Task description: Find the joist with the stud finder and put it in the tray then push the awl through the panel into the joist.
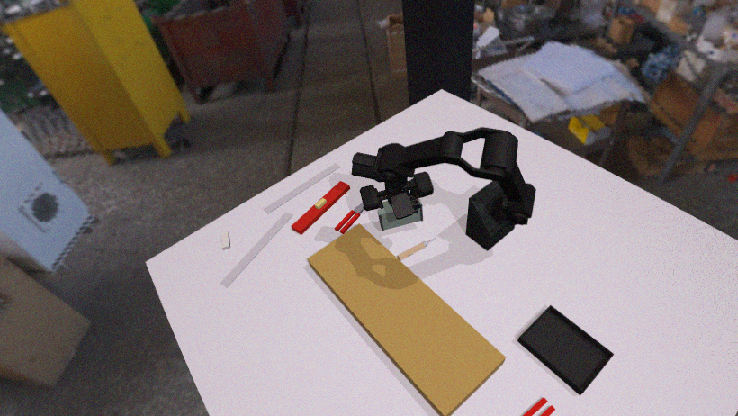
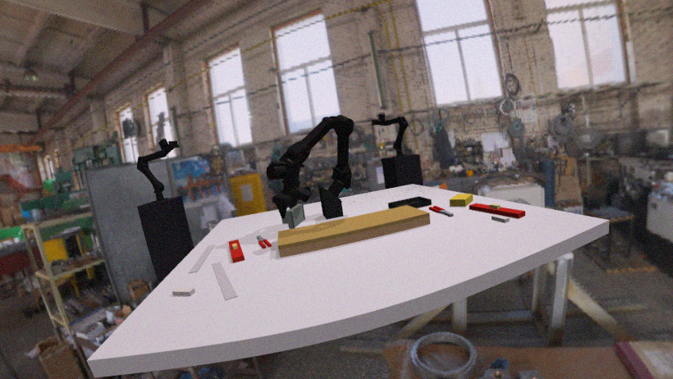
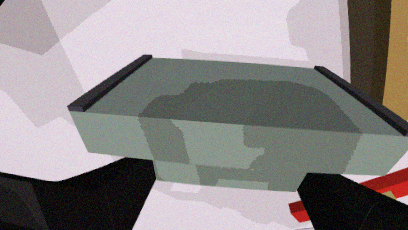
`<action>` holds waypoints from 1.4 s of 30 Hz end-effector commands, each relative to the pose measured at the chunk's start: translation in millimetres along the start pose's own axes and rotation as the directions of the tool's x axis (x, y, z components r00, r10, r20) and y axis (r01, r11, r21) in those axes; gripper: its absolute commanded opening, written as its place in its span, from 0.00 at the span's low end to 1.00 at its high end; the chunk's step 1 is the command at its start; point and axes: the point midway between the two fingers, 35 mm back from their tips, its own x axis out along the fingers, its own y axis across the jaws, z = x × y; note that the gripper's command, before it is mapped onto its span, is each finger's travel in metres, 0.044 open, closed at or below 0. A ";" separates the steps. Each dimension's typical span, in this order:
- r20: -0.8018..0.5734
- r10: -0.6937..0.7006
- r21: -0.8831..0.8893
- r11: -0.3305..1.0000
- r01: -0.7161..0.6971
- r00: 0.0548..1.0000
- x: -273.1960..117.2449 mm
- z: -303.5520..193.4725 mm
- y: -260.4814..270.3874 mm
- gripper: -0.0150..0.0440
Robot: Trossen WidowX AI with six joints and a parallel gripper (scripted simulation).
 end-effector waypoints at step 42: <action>-0.353 -0.007 0.006 1.000 0.010 0.936 -1.4 9.3 -2.1 0.25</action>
